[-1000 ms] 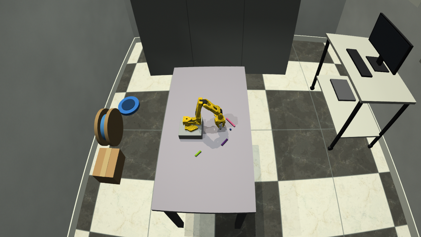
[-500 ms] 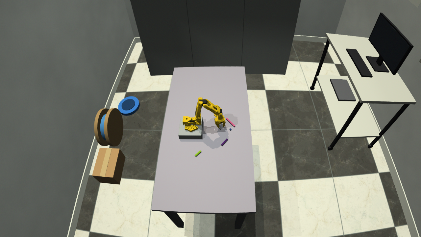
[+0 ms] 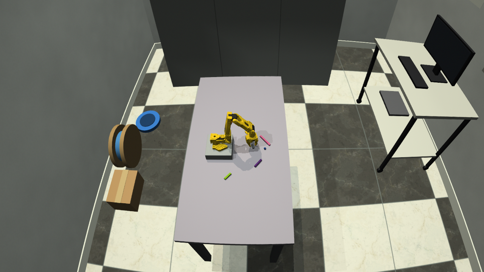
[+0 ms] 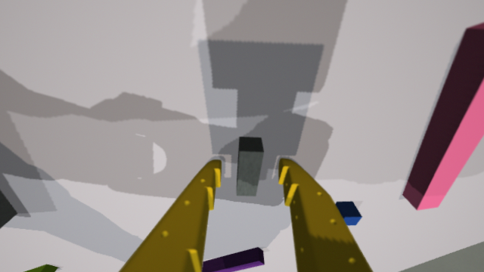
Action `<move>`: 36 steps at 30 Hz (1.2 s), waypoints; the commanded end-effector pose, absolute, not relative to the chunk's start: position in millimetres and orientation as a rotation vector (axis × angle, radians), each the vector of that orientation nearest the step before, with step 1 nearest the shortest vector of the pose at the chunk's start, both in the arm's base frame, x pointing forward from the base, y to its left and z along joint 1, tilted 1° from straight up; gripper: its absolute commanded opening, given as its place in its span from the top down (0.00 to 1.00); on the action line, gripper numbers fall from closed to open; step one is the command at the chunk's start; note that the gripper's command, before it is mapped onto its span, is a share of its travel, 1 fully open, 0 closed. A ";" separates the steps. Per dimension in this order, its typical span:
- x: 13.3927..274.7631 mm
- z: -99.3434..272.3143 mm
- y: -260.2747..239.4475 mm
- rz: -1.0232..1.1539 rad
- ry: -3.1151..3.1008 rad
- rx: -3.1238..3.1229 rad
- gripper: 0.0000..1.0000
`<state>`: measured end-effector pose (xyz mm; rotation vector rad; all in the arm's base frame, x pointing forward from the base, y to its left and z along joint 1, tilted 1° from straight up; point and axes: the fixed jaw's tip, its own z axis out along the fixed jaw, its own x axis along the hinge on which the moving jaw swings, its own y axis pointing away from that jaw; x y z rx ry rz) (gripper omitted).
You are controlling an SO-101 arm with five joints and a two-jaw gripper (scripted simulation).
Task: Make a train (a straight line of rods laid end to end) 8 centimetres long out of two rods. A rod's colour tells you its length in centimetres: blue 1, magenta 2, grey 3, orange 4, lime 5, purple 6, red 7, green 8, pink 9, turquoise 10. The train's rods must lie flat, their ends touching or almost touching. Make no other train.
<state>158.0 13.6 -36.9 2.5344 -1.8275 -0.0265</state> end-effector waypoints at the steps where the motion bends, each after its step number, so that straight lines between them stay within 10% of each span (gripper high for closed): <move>1: 158.2 -35.6 13.9 -0.014 -1.829 2.545 0.83; 36: 158.8 -18.9 13.8 -0.014 -1.829 2.545 0.83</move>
